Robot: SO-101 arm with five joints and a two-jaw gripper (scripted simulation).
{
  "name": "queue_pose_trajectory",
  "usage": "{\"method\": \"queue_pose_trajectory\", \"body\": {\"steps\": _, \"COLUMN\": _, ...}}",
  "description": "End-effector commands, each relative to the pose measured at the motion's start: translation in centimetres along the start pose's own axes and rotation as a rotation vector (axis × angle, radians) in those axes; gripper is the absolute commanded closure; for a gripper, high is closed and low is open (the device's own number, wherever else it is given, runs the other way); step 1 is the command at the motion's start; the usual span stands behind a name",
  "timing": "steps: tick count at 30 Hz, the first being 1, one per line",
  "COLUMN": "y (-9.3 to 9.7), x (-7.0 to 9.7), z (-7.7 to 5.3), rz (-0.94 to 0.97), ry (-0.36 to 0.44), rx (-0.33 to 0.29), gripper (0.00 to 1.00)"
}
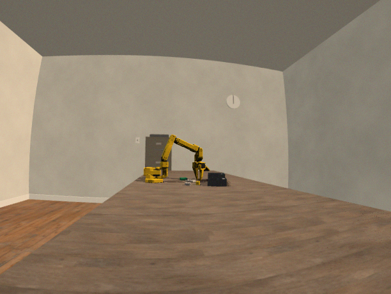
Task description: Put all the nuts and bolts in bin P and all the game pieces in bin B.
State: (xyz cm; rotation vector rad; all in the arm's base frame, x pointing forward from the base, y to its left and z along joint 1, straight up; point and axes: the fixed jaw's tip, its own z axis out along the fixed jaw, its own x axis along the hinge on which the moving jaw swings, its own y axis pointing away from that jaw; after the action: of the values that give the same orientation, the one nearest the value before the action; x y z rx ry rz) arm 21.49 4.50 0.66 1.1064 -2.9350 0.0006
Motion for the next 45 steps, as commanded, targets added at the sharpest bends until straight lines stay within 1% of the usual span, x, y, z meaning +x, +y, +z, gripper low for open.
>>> {"method": "queue_pose_trajectory", "body": {"steps": 1, "y": 0.0, "x": -0.4, "z": -0.3, "rz": -0.018, "ry": -0.025, "rx": 0.014, "gripper": 1.00}}
{"method": "queue_pose_trajectory", "body": {"steps": 24, "y": 0.0, "x": -0.4, "z": -0.3, "rz": -0.018, "ry": -0.025, "rx": 0.014, "gripper": 1.00}}
{"method": "queue_pose_trajectory", "body": {"steps": 28, "y": 0.0, "x": -0.4, "z": -0.5, "rz": -0.018, "ry": -0.025, "rx": 0.014, "gripper": 1.00}}
{"method": "queue_pose_trajectory", "body": {"steps": 32, "y": -0.1, "x": -0.5, "z": -1.0, "rz": -0.018, "ry": -0.025, "rx": 0.014, "gripper": 1.00}}
{"method": "queue_pose_trajectory", "body": {"steps": 34, "y": -0.1, "x": -0.5, "z": -1.0, "rz": -0.018, "ry": -0.025, "rx": 0.014, "gripper": 1.00}}
{"method": "queue_pose_trajectory", "body": {"steps": 45, "y": -0.4, "x": -0.5, "z": -3.9, "rz": -0.018, "ry": -0.025, "rx": 0.014, "gripper": 1.00}}
